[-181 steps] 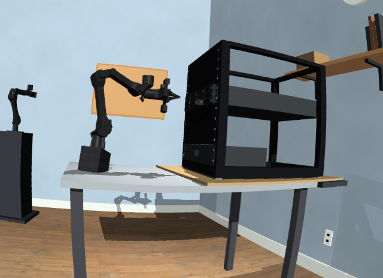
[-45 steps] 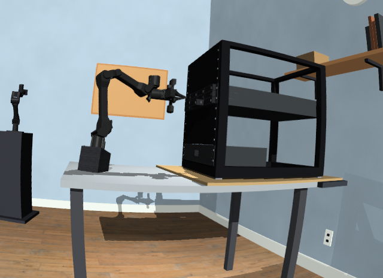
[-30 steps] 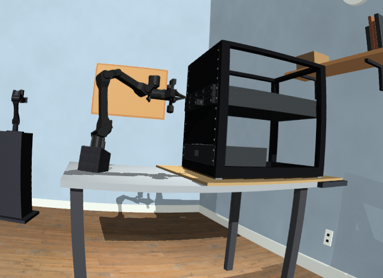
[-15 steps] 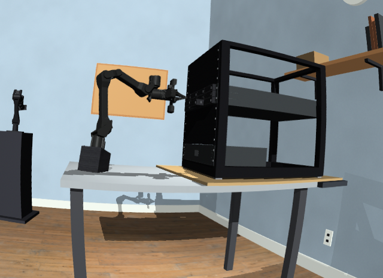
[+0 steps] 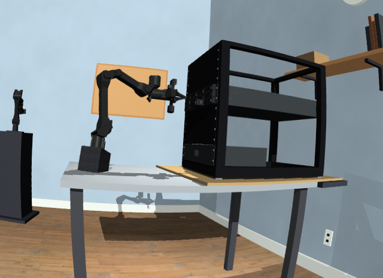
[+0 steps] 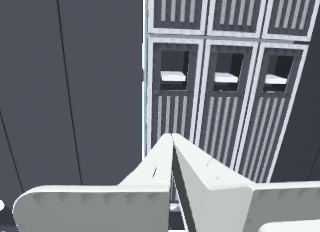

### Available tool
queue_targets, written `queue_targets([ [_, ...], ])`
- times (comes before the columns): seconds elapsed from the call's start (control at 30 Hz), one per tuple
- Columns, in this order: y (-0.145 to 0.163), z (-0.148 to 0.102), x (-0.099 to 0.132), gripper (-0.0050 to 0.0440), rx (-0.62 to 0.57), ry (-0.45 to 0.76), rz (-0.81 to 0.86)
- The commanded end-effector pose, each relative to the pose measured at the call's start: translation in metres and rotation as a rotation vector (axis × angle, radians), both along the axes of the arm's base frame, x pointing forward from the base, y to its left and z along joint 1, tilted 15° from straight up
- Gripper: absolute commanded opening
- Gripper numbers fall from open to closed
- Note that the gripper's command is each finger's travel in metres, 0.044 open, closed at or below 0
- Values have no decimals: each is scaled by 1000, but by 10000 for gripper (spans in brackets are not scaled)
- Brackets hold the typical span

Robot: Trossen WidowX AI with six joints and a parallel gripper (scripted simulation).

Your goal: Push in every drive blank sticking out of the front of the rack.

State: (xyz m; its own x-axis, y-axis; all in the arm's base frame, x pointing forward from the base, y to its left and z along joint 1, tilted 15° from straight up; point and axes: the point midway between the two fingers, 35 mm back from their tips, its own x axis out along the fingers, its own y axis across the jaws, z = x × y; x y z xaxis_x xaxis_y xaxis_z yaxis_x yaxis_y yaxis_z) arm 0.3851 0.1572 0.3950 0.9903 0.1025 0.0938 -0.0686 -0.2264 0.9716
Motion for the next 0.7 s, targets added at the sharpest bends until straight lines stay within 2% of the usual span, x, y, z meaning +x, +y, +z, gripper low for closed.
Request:
queue_targets([
  [0.0,-2,11,-1,-50,15,-23,0],
  [0.67,-1,12,2,-50,15,-23,0],
])
